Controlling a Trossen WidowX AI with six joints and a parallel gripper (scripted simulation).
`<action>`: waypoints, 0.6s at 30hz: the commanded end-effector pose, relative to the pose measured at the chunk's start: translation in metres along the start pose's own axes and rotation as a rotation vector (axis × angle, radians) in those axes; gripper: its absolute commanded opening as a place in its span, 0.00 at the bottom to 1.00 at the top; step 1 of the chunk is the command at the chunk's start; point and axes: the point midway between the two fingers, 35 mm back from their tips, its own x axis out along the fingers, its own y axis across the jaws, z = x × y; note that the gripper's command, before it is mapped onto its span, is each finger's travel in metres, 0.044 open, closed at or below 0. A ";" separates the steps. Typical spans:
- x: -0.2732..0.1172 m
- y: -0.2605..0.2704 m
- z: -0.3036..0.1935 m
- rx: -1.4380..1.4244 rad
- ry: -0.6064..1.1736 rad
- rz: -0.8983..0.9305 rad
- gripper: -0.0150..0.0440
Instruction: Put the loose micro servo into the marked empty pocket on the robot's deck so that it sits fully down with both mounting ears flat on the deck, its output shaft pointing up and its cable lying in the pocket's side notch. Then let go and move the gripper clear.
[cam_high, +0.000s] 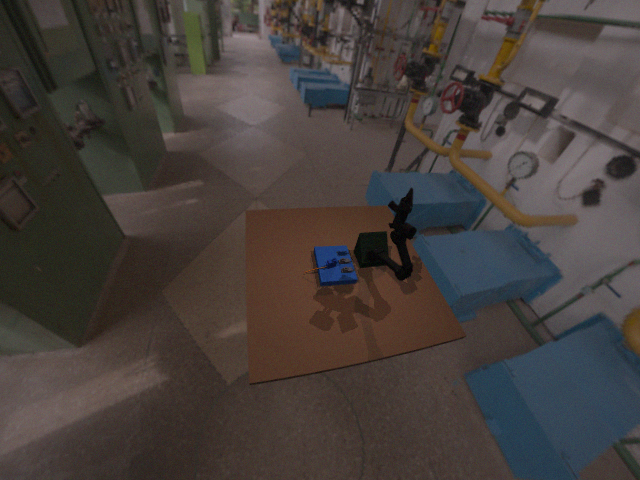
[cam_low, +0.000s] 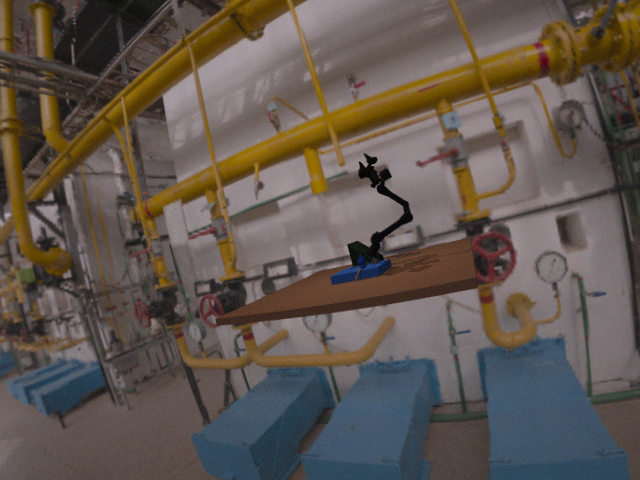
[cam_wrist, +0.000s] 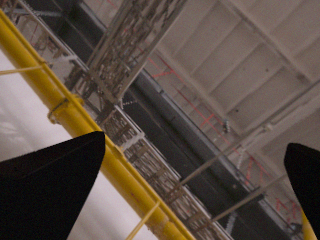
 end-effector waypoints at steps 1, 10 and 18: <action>0.000 0.000 0.001 0.004 -0.003 0.000 0.98; -0.002 0.002 0.035 0.089 -0.117 0.005 1.00; -0.005 0.006 0.075 0.268 -0.253 0.050 1.00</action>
